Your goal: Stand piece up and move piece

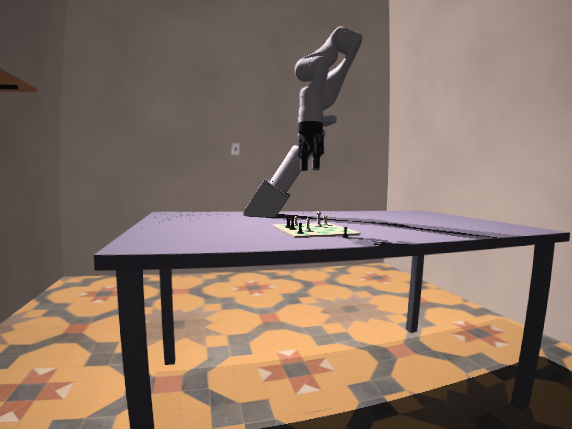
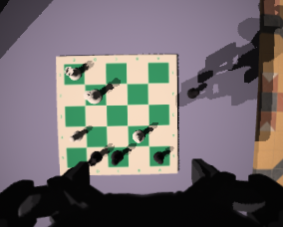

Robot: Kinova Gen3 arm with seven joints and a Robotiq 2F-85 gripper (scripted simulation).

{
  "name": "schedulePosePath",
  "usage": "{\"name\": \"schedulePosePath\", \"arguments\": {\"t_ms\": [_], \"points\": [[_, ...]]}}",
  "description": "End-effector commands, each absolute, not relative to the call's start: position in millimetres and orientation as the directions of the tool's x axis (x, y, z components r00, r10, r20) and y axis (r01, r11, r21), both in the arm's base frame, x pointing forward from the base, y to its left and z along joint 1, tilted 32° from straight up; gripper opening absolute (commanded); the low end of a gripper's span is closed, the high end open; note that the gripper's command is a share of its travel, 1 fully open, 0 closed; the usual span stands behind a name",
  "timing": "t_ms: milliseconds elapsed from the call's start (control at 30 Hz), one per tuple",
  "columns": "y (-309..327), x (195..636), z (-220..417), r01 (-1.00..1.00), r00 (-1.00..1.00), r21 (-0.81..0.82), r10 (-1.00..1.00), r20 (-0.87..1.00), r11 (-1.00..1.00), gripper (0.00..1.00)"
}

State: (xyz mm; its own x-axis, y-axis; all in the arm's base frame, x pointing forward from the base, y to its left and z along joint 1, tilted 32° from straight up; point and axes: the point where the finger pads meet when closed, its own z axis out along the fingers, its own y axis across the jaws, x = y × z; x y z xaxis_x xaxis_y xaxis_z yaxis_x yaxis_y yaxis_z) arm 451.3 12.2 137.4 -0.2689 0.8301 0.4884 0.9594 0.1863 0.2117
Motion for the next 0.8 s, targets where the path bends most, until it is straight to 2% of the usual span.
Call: {"name": "schedulePosePath", "arguments": {"t_ms": [0, 767], "points": [[11.6, 451.7, 137.9, 0.959, -0.269, 0.213, 0.831, 0.488, 0.185, 1.00], [11.6, 451.7, 137.9, 0.959, -0.269, 0.213, 0.831, 0.488, 0.185, 1.00]]}}
